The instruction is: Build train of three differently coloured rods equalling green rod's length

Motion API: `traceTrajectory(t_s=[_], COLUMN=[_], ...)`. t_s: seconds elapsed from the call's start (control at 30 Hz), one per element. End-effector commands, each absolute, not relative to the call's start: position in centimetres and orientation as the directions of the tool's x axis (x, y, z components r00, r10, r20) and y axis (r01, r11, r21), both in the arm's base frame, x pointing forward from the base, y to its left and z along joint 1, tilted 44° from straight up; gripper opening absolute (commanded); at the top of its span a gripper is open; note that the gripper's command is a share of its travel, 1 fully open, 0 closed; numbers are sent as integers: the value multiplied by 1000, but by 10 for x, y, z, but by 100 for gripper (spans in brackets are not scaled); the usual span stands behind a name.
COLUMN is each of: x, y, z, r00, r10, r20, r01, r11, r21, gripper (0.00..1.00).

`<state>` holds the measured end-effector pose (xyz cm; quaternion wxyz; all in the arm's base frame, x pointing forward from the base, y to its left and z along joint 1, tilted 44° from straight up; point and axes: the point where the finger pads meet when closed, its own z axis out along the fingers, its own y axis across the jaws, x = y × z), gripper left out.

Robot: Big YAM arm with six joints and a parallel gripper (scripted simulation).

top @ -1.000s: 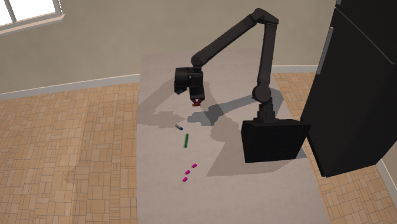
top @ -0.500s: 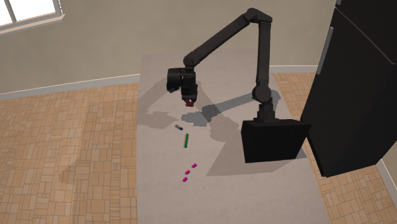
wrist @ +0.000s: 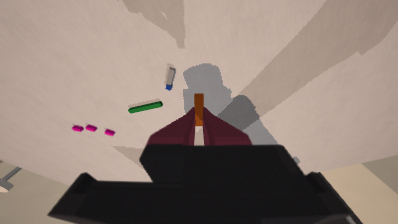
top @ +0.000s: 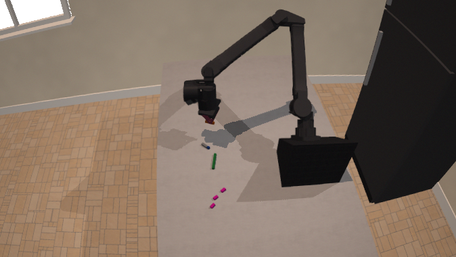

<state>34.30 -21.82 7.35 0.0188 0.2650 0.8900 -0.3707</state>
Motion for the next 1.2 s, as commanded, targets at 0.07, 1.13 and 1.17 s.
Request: traceTrajectory(t_s=[0.07,1.13,1.17], x=[378,414,411], y=[-211,-207,-207], z=[83,71,67], r00=[-788,-594,-599], r10=[502,625,626], r20=[-356,-507,-499], r01=[606,797,792], r11=[529,375,376], r21=[-594,-473,-481], gripper=[4,4,4])
